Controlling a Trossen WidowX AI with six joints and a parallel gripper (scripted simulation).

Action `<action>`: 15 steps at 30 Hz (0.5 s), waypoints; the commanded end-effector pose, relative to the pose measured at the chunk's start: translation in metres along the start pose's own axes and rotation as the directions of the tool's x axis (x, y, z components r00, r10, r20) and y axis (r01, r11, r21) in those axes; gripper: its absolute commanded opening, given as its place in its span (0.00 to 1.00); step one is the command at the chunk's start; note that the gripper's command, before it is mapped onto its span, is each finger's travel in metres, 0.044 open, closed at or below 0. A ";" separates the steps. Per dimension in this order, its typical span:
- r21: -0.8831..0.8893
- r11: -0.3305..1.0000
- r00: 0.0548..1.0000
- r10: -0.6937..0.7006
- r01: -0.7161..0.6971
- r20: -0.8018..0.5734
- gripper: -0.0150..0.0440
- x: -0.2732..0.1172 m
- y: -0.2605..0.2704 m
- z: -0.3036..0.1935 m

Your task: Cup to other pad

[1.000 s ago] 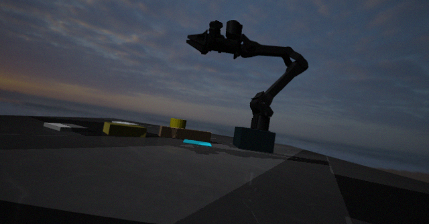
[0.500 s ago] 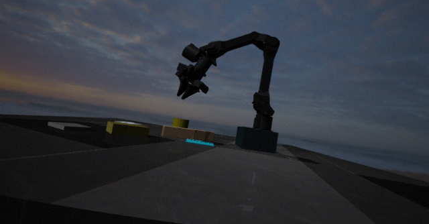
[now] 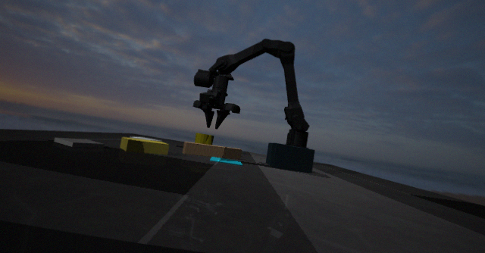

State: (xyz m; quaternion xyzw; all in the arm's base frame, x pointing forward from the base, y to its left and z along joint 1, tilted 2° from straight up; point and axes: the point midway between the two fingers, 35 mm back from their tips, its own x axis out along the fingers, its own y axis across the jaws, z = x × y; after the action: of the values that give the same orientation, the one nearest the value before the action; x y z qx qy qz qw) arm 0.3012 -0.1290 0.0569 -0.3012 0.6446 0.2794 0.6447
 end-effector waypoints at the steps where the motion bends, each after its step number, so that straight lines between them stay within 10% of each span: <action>1: -0.010 1.000 1.000 0.009 -0.010 -0.009 0.54 0.005 0.000 -0.002; 15: -0.010 1.000 1.000 0.009 -0.010 -0.009 0.54 0.028 -0.001 -0.001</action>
State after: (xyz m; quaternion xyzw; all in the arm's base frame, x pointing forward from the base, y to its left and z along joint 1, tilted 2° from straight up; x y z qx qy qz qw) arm 0.3030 -0.1311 0.0363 -0.3014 0.6450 0.2814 0.6433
